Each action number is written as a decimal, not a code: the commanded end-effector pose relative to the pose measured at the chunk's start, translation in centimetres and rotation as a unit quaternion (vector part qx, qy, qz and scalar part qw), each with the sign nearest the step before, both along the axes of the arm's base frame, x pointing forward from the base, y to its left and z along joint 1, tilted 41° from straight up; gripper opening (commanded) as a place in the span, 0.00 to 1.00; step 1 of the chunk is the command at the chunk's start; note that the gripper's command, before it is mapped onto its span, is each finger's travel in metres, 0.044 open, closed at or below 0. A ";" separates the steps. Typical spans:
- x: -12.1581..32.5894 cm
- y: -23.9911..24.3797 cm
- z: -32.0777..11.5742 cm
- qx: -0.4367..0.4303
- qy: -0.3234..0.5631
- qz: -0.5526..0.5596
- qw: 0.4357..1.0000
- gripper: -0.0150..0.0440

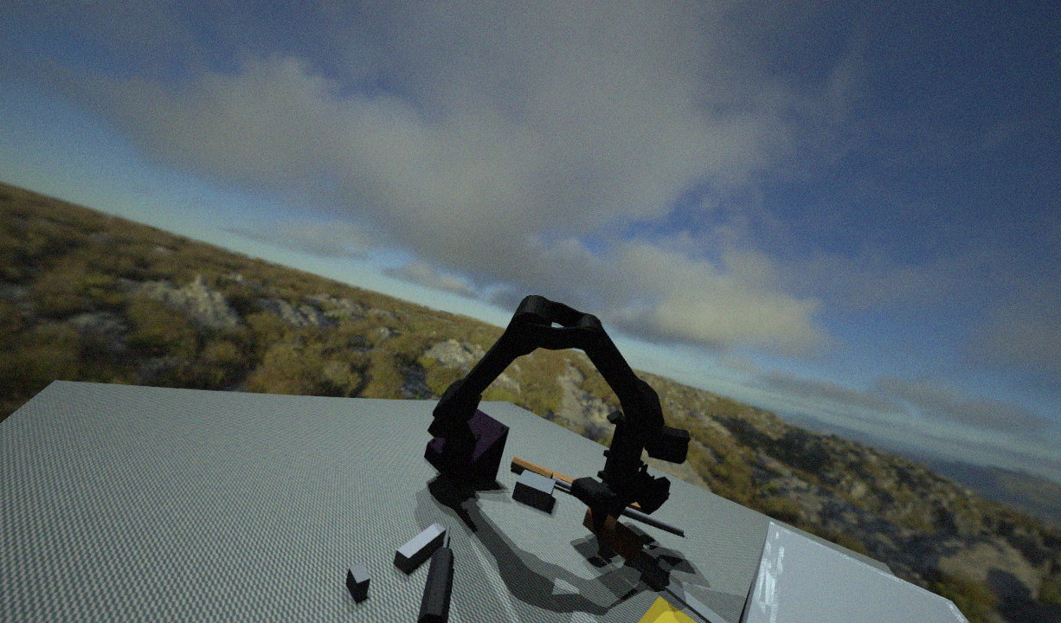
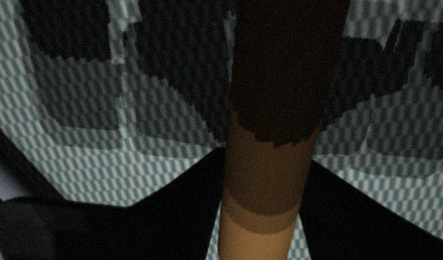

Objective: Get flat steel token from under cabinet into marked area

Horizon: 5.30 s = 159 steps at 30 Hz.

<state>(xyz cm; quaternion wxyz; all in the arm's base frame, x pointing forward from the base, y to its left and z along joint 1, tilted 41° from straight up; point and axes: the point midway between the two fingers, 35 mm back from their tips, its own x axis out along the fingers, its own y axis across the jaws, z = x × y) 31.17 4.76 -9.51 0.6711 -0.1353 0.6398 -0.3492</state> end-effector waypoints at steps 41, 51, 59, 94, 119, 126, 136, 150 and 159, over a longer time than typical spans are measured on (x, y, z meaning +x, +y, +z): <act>5.3 -1.4 0.9 0.002 -0.002 -0.001 1.000 0.25; 6.3 -1.7 1.0 0.001 -0.002 -0.001 1.000 0.25; 7.1 -1.9 1.2 0.001 -0.002 -0.001 1.000 0.25; 10.2 -2.8 1.7 0.001 -0.003 -0.001 1.000 0.25; 10.3 -4.3 2.8 0.000 -0.003 -0.001 1.000 0.25; 10.1 -4.9 3.2 0.000 -0.003 -0.001 1.000 0.25; 9.9 -4.9 3.3 0.000 -0.003 -0.001 1.000 0.25; 8.7 -4.5 3.0 0.000 -0.003 -0.001 1.000 0.25; 7.9 -4.3 2.8 0.000 -0.002 -0.001 1.000 0.25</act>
